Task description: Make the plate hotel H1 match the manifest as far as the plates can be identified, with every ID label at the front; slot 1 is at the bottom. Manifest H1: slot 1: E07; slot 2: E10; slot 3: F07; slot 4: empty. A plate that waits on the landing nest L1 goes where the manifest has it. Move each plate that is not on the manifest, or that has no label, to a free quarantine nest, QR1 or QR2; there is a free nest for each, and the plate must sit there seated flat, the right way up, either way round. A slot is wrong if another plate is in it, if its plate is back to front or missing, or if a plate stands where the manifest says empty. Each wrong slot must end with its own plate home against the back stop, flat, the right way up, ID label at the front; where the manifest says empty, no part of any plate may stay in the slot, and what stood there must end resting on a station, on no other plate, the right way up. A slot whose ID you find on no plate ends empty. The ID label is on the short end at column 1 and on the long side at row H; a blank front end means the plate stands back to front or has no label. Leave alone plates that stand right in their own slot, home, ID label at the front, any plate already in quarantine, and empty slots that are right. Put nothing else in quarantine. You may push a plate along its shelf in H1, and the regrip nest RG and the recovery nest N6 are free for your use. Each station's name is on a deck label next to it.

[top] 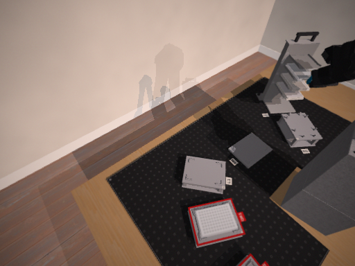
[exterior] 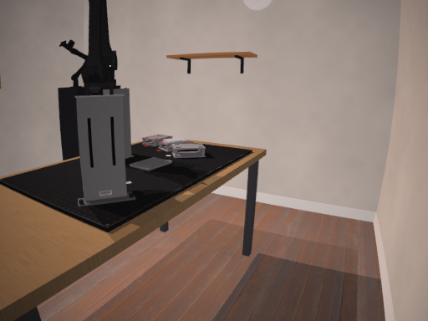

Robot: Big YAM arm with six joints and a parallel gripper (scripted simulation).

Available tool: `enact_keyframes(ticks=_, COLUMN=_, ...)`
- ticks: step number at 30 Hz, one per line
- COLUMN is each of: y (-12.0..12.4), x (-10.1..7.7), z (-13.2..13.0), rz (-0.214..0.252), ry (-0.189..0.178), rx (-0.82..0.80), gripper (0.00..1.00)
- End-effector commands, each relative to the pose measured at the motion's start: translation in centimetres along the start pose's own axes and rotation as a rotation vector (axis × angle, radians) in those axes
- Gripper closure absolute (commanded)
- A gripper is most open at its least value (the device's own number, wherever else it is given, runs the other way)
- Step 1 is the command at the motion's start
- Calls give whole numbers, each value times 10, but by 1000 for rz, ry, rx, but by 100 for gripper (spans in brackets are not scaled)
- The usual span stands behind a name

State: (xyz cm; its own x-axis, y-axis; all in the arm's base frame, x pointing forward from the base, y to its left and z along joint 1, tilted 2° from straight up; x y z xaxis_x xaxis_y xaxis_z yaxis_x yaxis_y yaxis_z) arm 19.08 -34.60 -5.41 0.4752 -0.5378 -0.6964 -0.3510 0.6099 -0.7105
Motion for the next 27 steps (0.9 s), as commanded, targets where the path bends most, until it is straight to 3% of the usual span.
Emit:
enact_keyframes(ticks=1, y=-17, x=10, z=6, rz=-38, ry=-11, rx=-9, gripper=100)
enact_keyframes(ticks=10, y=-17, x=10, z=6, rz=-38, ry=-11, rx=-9, gripper=100)
enact_keyframes(ticks=12, y=-20, x=6, z=5, rz=-63, ry=-12, rx=-21, gripper=100)
enact_keyframes(ticks=15, y=-9, x=-4, z=3, rz=-48, ry=-9, rx=-25, gripper=100)
enact_keyframes(ticks=27, y=-1, x=-18, z=-5, rz=-58, ry=3, rx=-18, gripper=100)
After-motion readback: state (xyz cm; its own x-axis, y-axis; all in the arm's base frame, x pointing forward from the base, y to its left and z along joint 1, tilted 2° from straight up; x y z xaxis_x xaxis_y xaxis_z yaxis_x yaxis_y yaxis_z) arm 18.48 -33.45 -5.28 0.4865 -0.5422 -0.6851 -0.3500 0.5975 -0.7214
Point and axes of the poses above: the point where the finger pads meet when closed, its own x axis out along the fingers, its own z axis across the jaws, y = z × x, the point moved 8 cm from there along -x, back along the fingers, and after that the axes turned 10 degrees about x, right-handed, at the moved point
